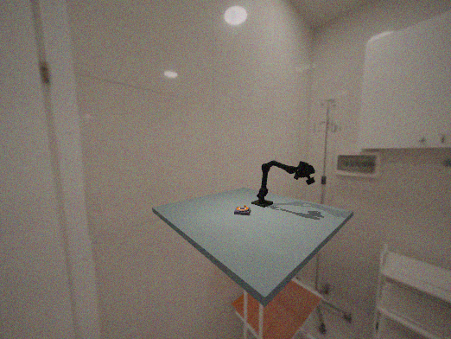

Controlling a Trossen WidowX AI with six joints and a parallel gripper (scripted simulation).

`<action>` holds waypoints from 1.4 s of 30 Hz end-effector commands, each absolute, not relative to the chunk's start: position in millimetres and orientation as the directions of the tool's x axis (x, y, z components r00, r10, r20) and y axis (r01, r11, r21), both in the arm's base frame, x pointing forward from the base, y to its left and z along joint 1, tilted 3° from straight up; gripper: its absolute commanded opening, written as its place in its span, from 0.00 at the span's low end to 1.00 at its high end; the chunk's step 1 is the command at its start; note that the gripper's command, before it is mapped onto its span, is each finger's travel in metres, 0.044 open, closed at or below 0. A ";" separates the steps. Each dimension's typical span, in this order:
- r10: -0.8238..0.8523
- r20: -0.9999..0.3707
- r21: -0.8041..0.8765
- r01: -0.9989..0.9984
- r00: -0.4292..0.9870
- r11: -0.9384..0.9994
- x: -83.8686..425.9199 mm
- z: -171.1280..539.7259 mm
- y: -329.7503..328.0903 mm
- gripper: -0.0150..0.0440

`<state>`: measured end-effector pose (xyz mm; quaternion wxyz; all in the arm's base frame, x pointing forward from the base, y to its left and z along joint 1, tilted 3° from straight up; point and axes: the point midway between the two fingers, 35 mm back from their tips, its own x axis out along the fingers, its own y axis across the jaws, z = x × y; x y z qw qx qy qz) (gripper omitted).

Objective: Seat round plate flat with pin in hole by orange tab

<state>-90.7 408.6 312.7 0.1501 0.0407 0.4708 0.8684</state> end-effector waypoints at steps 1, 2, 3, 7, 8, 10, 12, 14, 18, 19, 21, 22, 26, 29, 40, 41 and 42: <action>0.311 -0.074 0.826 -0.233 -0.948 -0.513 -88.3 312.6 409.7 0.89; 0.346 -0.084 0.816 -0.264 -0.935 -0.515 -81.2 312.5 412.8 0.84; 0.405 -0.102 0.802 -0.316 -0.909 -0.507 -67.5 311.3 417.7 0.80; 0.651 -0.206 0.805 -0.505 -0.731 -0.312 20.3 287.7 426.3 0.62; 0.693 -0.231 0.803 -0.536 -0.683 -0.261 39.7 282.1 425.0 0.58; 0.722 -0.252 0.800 -0.558 -0.644 -0.219 54.8 277.6 423.1 0.49; 0.789 -0.312 0.789 -0.607 -0.530 -0.095 96.5 264.7 413.9 0.40; 0.834 -0.382 0.769 -0.637 -0.398 0.049 140.7 250.1 397.4 0.31; 0.854 -0.460 0.734 -0.647 -0.245 0.210 188.8 233.8 369.3 0.25; 0.855 -0.478 0.719 -0.648 -0.201 0.250 202.7 229.9 358.4 0.25; 0.840 -0.535 0.684 -0.631 -0.092 0.366 233.9 218.0 330.3 0.25; 0.822 -0.568 0.665 -0.612 -0.041 0.429 247.7 211.4 315.4 0.25; 0.750 -0.656 0.603 -0.539 0.084 0.587 280.2 193.9 270.0 0.25; 0.630 -0.752 0.515 -0.423 0.194 0.745 306.6 174.6 210.4 0.25; 0.137 -0.969 0.147 0.033 0.207 0.989 298.3 129.6 7.8 0.25; 0.129 -0.971 0.140 0.041 0.202 0.989 296.5 129.1 4.4 0.25; 0.103 -0.977 0.117 0.065 0.186 0.991 291.2 127.6 -5.5 0.25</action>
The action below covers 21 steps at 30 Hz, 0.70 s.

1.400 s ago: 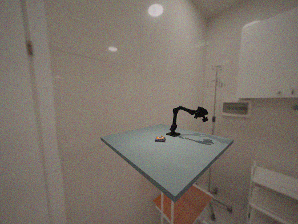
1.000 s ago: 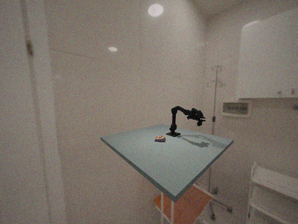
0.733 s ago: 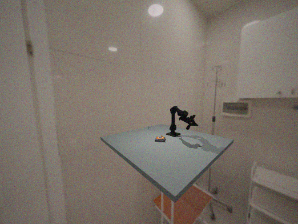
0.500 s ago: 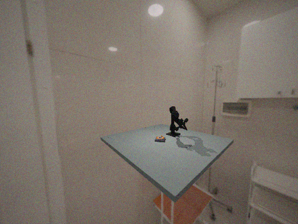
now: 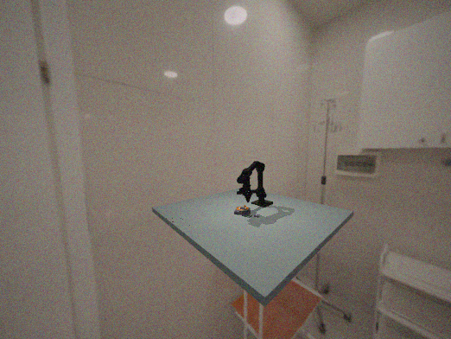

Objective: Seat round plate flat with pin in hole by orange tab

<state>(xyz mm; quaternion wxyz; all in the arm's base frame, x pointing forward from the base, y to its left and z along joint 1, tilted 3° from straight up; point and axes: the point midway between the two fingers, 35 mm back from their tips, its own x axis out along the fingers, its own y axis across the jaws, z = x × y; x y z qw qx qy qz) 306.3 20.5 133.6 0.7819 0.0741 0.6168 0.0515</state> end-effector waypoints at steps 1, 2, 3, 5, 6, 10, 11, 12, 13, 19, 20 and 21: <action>0.062 -0.986 0.079 0.103 0.156 0.992 281.5 125.3 -21.5 0.25; 0.015 -0.993 0.032 0.147 0.116 0.989 268.3 123.1 -40.1 0.25; -0.020 -0.997 -0.006 0.180 0.079 0.984 256.7 121.7 -54.3 0.25; -0.046 -0.998 -0.035 0.204 0.048 0.978 246.9 120.8 -65.1 0.25; -0.046 -0.998 -0.035 0.204 0.048 0.978 246.9 120.8 -65.1 0.25; -0.046 -0.998 -0.035 0.204 0.048 0.978 245.8 119.8 -62.8 0.25; -0.046 -0.998 -0.035 0.204 0.048 0.978 246.2 117.4 -62.9 0.25; -0.046 -0.998 -0.035 0.204 0.048 0.978 246.5 114.5 -63.1 0.25; -0.046 -0.998 -0.035 0.204 0.048 0.978 247.0 110.2 -63.4 0.25; -0.046 -0.998 -0.035 0.204 0.048 0.978 248.1 83.3 -64.2 0.25; -0.046 -0.998 -0.035 0.204 0.048 0.978 247.9 78.8 -64.1 0.25; -0.046 -0.998 -0.035 0.204 0.048 0.978 247.6 75.3 -63.9 0.25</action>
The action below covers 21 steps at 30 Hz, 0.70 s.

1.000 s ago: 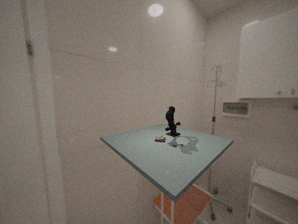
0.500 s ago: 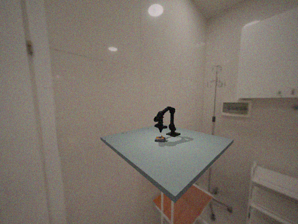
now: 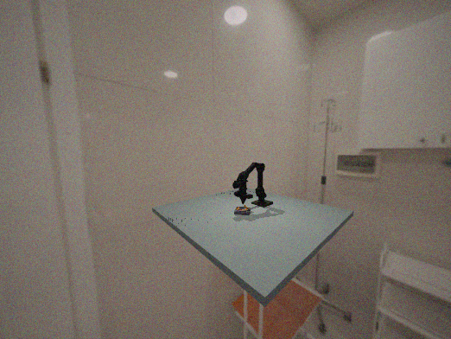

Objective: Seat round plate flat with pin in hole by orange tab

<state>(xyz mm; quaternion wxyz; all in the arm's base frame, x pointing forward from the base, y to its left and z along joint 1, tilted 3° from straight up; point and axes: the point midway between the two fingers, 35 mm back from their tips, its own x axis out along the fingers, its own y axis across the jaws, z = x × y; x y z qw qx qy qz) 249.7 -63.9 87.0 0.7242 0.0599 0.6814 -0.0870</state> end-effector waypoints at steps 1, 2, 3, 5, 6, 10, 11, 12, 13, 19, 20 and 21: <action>-0.046 -0.998 -0.035 0.204 0.048 0.978 247.4 73.2 -63.7 0.25; -0.046 -0.998 -0.035 0.204 0.048 0.978 247.3 72.5 -63.6 0.25; -0.046 -0.998 -0.035 0.204 0.048 0.978 247.3 72.5 -63.6 0.25; -0.046 -0.998 -0.035 0.204 0.047 0.978 247.1 72.4 -62.9 0.25; -0.046 -0.998 -0.035 0.204 0.047 0.978 246.9 72.4 -62.1 0.25; -0.045 -0.998 -0.035 0.204 0.047 0.978 245.1 72.1 -57.4 0.25; -0.045 -0.998 -0.034 0.204 0.047 0.978 244.4 71.9 -55.9 0.25; -0.045 -0.998 -0.034 0.204 0.047 0.978 243.6 71.8 -54.3 0.25; -0.045 -0.998 -0.034 0.204 0.047 0.978 242.9 71.7 -52.7 0.25; -0.044 -0.998 -0.033 0.204 0.047 0.978 242.3 70.4 -44.5 0.25; -0.044 -0.998 -0.033 0.204 0.047 0.978 242.4 70.1 -43.1 0.25; -0.043 -0.998 -0.033 0.204 0.047 0.978 242.4 69.9 -41.8 0.25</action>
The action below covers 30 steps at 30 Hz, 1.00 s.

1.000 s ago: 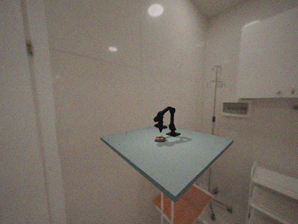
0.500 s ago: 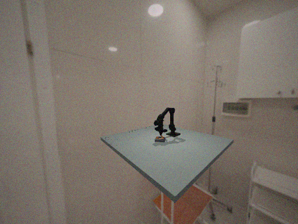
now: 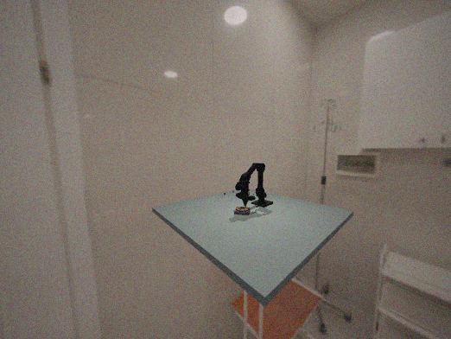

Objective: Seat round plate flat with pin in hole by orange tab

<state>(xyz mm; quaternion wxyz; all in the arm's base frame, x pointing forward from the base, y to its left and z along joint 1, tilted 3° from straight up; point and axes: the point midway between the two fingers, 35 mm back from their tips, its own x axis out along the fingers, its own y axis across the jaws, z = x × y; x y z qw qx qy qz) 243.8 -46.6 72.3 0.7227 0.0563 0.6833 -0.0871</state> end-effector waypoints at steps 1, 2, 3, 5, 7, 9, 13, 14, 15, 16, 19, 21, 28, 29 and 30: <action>-0.043 -0.998 -0.033 0.204 0.047 0.978 242.3 69.7 -40.6 0.25; -0.043 -0.998 -0.033 0.204 0.047 0.978 242.3 69.6 -39.3 0.25; -0.043 -0.998 -0.033 0.204 0.047 0.978 242.4 69.5 -38.0 0.25; -0.043 -0.998 -0.032 0.204 0.047 0.979 242.7 69.6 -35.8 0.25; -0.043 -0.998 -0.032 0.204 0.047 0.979 243.3 69.6 -33.4 0.25; -0.042 -0.998 -0.032 0.204 0.047 0.979 244.2 69.6 -31.0 0.25; -0.042 -0.998 -0.031 0.204 0.047 0.979 246.0 70.0 -26.3 0.25; -0.042 -0.998 -0.031 0.204 0.047 0.979 246.6 70.1 -25.1 0.25; -0.041 -0.998 -0.031 0.204 0.048 0.979 247.1 70.3 -23.8 0.25; -0.041 -0.998 -0.031 0.204 0.048 0.979 247.6 70.4 -22.6 0.25; -0.041 -0.998 -0.030 0.204 0.048 0.979 249.3 70.7 -18.8 0.25; -0.041 -0.998 -0.030 0.204 0.048 0.979 250.6 71.1 -16.2 0.25; -0.040 -0.998 -0.029 0.204 0.048 0.979 254.6 71.9 -9.8 0.25; -0.040 -0.998 -0.029 0.204 0.048 0.979 255.1 72.1 -9.2 0.25; -0.040 -0.998 -0.029 0.204 0.048 0.979 255.6 72.1 -8.6 0.25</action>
